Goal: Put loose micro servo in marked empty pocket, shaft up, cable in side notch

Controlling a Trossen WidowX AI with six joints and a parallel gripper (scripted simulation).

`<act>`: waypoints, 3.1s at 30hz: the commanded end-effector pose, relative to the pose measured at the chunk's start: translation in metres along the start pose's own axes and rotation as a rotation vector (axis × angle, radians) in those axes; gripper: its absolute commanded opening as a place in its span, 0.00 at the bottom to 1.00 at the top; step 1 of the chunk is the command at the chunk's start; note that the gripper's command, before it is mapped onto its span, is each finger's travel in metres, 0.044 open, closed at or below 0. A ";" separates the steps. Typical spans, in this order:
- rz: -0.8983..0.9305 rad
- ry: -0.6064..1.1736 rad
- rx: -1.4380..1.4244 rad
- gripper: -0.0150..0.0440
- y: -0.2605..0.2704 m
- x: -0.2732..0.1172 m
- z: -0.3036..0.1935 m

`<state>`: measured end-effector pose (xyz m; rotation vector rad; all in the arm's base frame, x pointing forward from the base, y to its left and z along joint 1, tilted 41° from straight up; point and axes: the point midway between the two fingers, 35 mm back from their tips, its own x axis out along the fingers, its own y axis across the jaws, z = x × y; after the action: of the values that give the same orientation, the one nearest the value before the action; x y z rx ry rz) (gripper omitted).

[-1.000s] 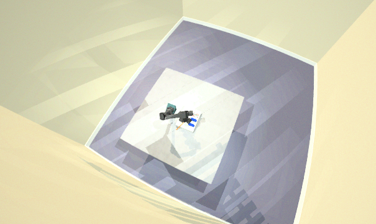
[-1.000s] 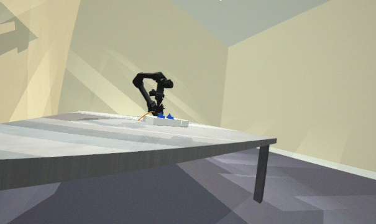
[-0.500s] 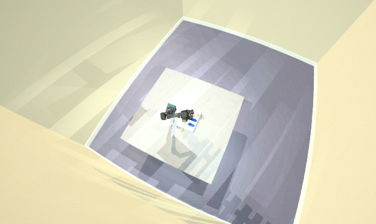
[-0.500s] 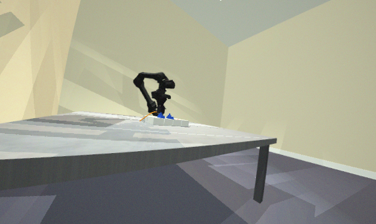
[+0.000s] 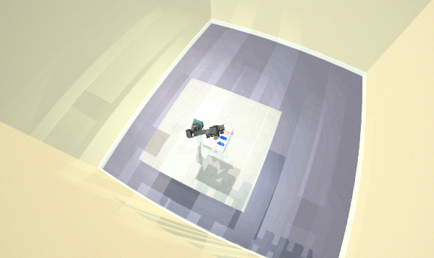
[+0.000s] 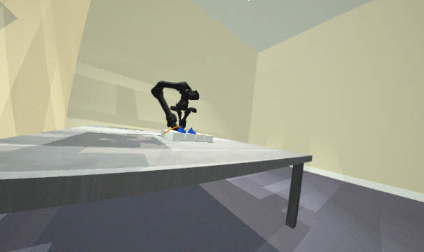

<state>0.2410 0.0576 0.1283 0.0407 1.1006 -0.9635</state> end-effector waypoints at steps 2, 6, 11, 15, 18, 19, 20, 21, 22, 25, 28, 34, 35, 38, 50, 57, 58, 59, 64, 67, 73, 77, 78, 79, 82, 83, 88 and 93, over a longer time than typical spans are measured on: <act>0.001 0.005 -0.192 0.25 0.005 0.000 -0.005; 0.002 0.005 -0.331 0.25 0.008 0.000 -0.007; 0.003 0.005 -0.505 0.25 0.011 0.000 -0.011; 0.004 0.005 -0.644 0.25 0.014 0.000 -0.013; 0.005 0.005 -0.748 0.25 0.016 0.000 -0.015; 0.005 0.005 -0.783 0.25 0.016 0.000 -0.016; 0.005 0.005 -0.818 0.25 0.017 0.000 -0.017; 0.005 0.005 -0.853 0.25 0.018 0.000 -0.017; 0.005 0.005 -0.887 0.25 0.018 0.000 -0.018; 0.006 0.005 -0.992 0.25 0.020 0.000 -0.020; 0.006 0.005 -1.096 0.25 0.022 0.000 -0.022; 0.007 0.005 -1.304 0.25 0.026 0.000 -0.026; 0.007 0.005 -1.339 0.25 0.026 0.000 -0.027; 0.008 0.004 -1.443 0.25 0.028 0.000 -0.029; 0.009 0.003 -1.860 0.25 0.035 0.000 -0.038; 0.010 0.003 -2.103 0.25 0.039 0.000 -0.043; 0.010 0.003 -2.137 0.25 0.040 0.000 -0.044; 0.010 0.003 -2.172 0.25 0.040 0.000 -0.044; 0.010 0.002 -2.346 0.25 0.043 0.000 -0.048; 0.010 0.002 -2.450 0.25 0.044 0.000 -0.050; 0.010 0.002 -2.658 0.25 0.048 0.000 -0.055; 0.010 0.002 -2.797 0.25 0.050 0.000 -0.058; 0.010 0.002 -2.832 0.25 0.050 0.000 -0.059; 0.010 0.002 -2.866 0.25 0.051 0.000 -0.060; 0.010 0.002 -2.971 0.25 0.052 0.001 -0.062; 0.010 0.002 -3.005 0.25 0.052 0.001 -0.063; 0.010 0.002 -3.179 0.25 0.055 0.001 -0.067; 0.010 0.003 -3.352 0.25 0.057 0.001 -0.071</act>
<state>0.2293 0.1218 0.0723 2.3137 -1.3012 -1.6291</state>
